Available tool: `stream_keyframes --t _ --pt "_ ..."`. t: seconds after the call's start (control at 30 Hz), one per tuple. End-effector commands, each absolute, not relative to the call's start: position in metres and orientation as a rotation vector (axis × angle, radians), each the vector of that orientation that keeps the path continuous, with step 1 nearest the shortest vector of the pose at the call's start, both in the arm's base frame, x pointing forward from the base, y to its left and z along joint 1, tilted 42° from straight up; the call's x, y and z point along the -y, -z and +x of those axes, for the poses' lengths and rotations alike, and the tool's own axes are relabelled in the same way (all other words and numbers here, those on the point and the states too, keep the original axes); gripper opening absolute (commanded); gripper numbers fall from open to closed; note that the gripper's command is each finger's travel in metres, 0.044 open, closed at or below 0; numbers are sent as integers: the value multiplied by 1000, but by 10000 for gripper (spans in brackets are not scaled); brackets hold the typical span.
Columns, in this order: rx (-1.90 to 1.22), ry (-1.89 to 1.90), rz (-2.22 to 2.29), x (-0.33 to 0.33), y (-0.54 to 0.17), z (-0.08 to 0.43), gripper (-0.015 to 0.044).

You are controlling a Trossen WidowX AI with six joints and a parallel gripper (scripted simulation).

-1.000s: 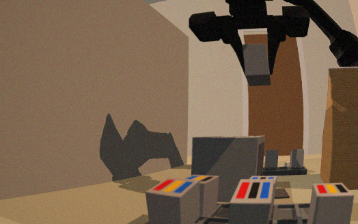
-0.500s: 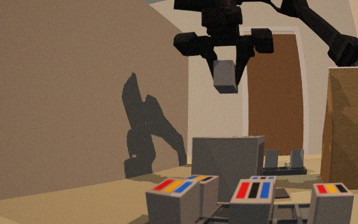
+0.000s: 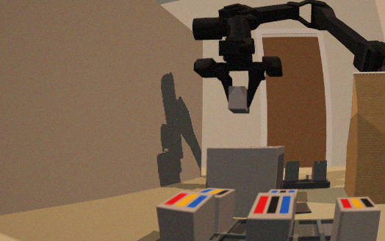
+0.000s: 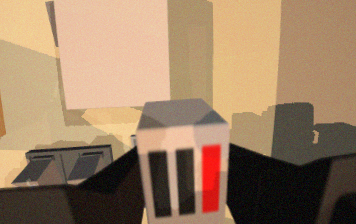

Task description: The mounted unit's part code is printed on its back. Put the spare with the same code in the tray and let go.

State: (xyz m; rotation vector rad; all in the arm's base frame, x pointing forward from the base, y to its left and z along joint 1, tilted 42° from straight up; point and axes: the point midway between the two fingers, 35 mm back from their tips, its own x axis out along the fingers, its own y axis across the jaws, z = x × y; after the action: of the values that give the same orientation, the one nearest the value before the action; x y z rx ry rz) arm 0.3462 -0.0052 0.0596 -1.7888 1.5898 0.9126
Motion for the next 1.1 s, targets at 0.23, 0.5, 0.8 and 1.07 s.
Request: stream_keyframes --t 0.23,0.5,0.8,1.07 --pt "-1641 -862 -1826 75 -114 355 0" --pt "-1661 -851 -1832 93 -126 354 0" --pt "-1660 -852 -1830 99 -119 356 0" --pt "-1659 -852 -1829 105 -112 358 0"
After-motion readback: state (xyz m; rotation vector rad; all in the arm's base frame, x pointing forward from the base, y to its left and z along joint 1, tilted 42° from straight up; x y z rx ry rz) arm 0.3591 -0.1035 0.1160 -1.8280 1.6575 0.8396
